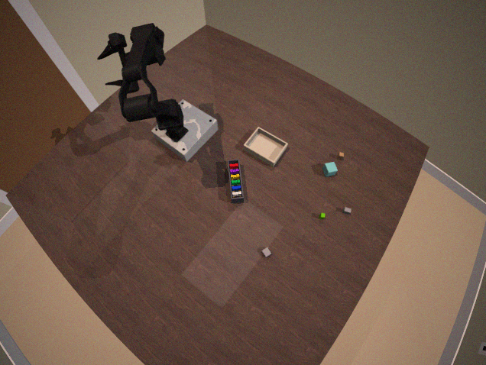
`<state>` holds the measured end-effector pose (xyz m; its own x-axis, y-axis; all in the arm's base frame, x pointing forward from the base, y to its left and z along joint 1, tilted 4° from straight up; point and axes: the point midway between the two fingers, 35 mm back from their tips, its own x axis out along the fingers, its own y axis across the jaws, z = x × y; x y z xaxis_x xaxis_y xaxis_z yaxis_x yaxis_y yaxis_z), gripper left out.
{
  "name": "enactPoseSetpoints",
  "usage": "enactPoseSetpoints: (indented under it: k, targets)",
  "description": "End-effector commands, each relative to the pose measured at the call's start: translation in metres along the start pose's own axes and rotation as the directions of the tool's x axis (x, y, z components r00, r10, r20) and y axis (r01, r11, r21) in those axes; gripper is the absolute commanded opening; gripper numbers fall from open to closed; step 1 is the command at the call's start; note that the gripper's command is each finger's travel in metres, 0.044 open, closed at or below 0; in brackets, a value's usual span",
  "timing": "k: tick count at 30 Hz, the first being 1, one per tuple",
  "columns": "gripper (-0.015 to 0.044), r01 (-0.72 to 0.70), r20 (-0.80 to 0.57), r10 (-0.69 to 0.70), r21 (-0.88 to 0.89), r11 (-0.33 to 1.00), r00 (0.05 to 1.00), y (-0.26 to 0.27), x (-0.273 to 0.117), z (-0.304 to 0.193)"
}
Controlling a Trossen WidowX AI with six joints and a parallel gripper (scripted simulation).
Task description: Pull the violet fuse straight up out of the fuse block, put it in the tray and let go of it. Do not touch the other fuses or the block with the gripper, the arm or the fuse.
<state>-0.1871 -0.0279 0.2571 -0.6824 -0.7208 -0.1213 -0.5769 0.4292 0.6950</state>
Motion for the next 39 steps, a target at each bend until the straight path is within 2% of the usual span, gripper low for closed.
enactPoseSetpoints:
  k: [1,7,12,13,19,25,31,39]
  targets:
    - [0.0374,-0.002,0.010,0.002,-0.004,1.000,1.000,0.001,-0.001,0.002]
    - [0.0216,-0.012,0.314,0.049,-0.120,0.993,0.948,0.013,-0.044,0.063]
    - [0.0085,0.042,0.564,0.059,-0.164,0.986,0.824,0.010,-0.102,0.108]
    - [0.0074,0.056,0.607,0.056,-0.165,0.985,0.793,0.007,-0.115,0.115]
    - [0.0074,0.148,0.816,-0.002,-0.103,0.984,0.578,-0.022,-0.196,0.144]
    - [0.0074,0.203,0.927,-0.124,0.053,0.978,0.354,-0.075,-0.275,0.146]
    - [0.0074,0.188,0.944,-0.280,0.247,0.951,0.175,-0.146,-0.336,0.121]
    - [0.0074,0.123,0.889,-0.452,0.442,0.889,0.075,-0.228,-0.367,0.077]
